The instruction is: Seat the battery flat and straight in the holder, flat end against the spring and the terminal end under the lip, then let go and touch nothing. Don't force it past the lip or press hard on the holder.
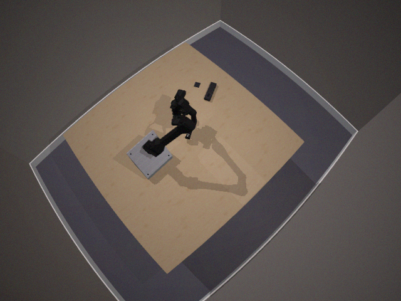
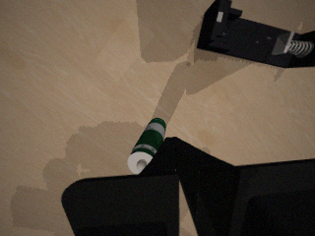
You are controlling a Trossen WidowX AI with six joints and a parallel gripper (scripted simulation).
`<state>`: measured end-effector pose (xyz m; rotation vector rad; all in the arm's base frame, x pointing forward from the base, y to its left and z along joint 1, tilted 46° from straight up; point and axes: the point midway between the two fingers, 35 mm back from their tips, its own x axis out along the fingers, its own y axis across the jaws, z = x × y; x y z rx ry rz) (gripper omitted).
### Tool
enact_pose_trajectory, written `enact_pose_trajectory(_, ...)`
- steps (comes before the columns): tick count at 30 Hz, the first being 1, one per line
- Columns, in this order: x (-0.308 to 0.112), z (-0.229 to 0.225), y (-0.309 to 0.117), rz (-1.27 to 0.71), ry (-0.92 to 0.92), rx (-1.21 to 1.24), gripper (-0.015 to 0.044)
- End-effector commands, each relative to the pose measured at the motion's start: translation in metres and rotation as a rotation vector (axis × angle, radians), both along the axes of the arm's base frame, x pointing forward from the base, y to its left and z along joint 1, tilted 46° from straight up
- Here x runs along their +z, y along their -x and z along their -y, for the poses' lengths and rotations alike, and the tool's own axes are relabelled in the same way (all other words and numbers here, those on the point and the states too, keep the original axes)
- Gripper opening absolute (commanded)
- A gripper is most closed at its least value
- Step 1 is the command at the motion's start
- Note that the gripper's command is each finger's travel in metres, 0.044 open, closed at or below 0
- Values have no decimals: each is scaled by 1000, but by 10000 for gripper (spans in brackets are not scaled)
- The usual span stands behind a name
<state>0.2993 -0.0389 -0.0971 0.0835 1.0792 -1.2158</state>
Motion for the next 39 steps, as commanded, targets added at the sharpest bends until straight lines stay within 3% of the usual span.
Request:
enact_pose_trajectory(1,-3,-3,-7,5,-1,-4,0)
enact_pose_trajectory(18,-16,-14,-26,7,-1,-4,0)
enact_pose_trajectory(28,39,-71,-30,7,-6,-4,0)
enact_pose_trajectory(39,40,-71,-31,11,-4,8,0)
